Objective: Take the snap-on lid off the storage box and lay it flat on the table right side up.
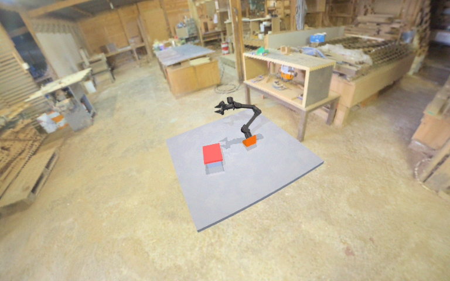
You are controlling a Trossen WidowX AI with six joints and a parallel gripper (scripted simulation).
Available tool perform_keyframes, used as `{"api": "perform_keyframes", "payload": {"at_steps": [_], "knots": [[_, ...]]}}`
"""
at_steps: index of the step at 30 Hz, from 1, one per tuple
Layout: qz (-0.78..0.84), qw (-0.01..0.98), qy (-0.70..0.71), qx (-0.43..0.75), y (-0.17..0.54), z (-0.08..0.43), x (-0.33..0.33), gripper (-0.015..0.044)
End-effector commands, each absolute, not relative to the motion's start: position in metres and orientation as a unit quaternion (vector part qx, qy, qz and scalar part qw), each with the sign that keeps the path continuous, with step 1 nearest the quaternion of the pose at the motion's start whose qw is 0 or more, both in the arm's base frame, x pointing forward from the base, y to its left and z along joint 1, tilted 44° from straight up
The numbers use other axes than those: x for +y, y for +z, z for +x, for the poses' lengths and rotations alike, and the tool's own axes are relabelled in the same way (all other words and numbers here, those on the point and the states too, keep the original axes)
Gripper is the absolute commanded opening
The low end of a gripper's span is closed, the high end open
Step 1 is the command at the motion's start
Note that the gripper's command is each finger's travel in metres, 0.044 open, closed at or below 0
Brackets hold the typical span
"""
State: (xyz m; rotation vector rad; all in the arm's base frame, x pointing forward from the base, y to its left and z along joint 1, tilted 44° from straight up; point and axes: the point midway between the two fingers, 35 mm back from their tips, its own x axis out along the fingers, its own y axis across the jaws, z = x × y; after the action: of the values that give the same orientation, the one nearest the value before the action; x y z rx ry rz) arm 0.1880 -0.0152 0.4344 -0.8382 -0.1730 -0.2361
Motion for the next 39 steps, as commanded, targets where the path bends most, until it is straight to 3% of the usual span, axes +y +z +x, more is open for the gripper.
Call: {"api": "perform_keyframes", "payload": {"at_steps": [1,7,20,31,39], "knots": [[-0.402,0.905,-0.111,-0.081,0.433,0.190,-0.014,0.0374],[-0.255,0.965,-0.055,0.010,0.388,0.241,0.009,0.0235],[0.078,0.970,-0.104,0.207,0.266,0.309,0.085,0.0235],[0.209,0.927,-0.206,0.234,0.194,0.312,0.133,0.0235],[0.291,0.897,-0.276,0.188,0.140,0.299,0.169,0.0235]]}}
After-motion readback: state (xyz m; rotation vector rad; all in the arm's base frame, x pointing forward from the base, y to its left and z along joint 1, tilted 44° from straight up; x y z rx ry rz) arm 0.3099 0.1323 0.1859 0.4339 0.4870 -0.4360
